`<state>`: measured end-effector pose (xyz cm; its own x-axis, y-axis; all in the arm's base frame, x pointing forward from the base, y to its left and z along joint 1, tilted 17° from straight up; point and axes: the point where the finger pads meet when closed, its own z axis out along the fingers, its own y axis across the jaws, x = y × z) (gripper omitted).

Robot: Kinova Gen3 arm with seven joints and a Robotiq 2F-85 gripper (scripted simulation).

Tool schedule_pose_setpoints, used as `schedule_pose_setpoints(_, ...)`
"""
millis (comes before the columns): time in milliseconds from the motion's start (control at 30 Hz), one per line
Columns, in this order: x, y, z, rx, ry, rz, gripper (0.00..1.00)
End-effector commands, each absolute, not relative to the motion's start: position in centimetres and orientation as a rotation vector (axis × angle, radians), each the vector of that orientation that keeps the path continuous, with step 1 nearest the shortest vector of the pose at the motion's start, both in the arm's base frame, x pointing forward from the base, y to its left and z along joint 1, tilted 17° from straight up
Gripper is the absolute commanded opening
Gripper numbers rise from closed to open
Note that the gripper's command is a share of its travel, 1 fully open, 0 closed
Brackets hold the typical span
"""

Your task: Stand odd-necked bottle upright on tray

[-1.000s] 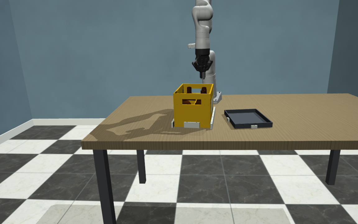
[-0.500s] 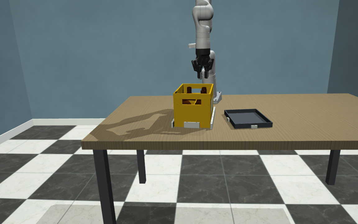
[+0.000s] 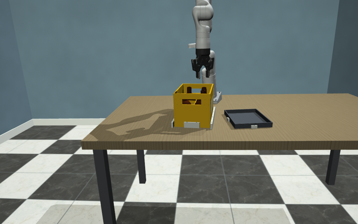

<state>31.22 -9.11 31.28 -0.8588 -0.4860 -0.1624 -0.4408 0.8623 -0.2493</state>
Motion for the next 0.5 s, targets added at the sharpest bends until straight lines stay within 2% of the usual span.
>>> schedule_pose_setpoints(0,31.24,-9.11,31.33,-0.71,2.815,-0.301,0.64)
schedule_pose_setpoints(467,31.29,-9.14,31.18,-0.71,2.815,-0.301,0.64)
